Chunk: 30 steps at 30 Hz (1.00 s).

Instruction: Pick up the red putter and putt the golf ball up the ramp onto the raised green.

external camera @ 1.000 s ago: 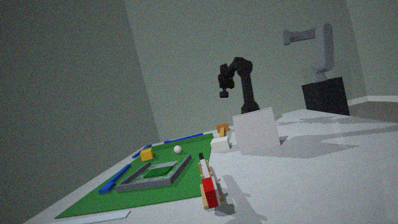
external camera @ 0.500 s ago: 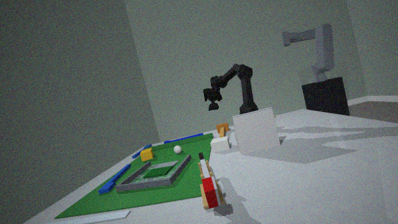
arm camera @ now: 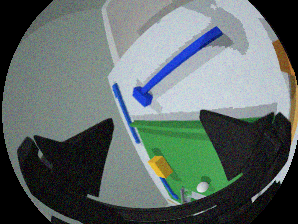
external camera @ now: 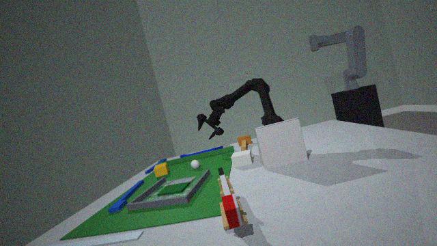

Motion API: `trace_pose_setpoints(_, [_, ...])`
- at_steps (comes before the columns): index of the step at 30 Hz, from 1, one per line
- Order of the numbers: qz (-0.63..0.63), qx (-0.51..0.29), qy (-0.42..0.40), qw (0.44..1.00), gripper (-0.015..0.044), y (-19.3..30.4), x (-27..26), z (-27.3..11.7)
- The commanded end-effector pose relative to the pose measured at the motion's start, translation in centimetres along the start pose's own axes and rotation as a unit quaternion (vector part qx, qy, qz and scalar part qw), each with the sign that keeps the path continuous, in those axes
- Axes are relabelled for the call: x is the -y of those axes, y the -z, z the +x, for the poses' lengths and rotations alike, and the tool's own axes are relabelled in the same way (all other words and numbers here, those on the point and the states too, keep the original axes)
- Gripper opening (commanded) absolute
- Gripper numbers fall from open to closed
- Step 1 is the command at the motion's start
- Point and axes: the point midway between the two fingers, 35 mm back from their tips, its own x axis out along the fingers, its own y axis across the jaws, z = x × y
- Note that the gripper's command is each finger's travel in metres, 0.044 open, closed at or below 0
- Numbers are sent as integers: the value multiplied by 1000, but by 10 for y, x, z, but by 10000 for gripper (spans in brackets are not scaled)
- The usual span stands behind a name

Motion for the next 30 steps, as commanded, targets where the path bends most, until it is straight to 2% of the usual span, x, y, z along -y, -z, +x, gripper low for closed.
trace_pose_setpoints(1, [-92, -77, 14, 993, 440, 66, 3, 17])
trace_pose_setpoints(9, [-252, -199, 10, 947, 440, 174, 7, 22])
trace_pose_setpoints(17, [-446, -340, -20, 828, 440, 318, 27, -3])
trace_pose_setpoints(23, [-602, -419, -60, 677, 440, 413, 58, -45])
trace_pose_setpoints(30, [-760, -471, -123, 431, 440, 502, 112, -111])
